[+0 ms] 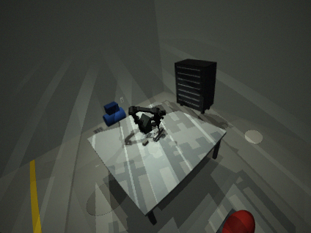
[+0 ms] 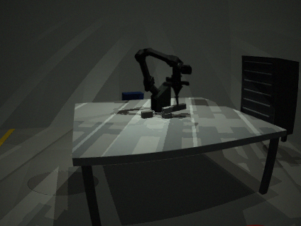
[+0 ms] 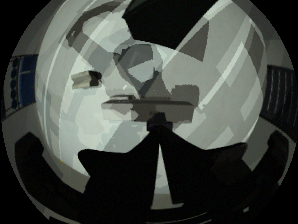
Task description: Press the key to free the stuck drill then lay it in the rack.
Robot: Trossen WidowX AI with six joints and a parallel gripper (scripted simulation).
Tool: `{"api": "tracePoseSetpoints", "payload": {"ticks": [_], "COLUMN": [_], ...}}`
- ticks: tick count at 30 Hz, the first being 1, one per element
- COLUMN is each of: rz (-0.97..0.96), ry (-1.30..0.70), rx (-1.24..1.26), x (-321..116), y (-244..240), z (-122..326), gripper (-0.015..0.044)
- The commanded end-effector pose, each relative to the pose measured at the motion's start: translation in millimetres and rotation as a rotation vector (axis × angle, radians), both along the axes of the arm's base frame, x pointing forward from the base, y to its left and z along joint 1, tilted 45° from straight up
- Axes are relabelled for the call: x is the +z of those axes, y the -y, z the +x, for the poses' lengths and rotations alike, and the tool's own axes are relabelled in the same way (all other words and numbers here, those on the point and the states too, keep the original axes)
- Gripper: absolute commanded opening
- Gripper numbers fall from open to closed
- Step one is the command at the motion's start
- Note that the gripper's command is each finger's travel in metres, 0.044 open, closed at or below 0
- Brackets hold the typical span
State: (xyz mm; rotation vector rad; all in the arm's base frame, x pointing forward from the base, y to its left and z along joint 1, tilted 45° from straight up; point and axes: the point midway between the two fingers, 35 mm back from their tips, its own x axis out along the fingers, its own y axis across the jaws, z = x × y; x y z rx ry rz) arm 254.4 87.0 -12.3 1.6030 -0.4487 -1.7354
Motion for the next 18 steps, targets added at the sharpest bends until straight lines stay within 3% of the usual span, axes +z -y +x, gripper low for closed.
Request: {"api": "tracePoseSetpoints", "payload": {"ticks": [1,18], "rz": [-0.002,-0.002], "ry": [-0.005,-0.005], "rx": [-0.004,-0.004], "x": [-1.4,-9.2], "y": [1.5,6.0], "z": [-1.5,3.8], "gripper": [0.0,0.0]}}
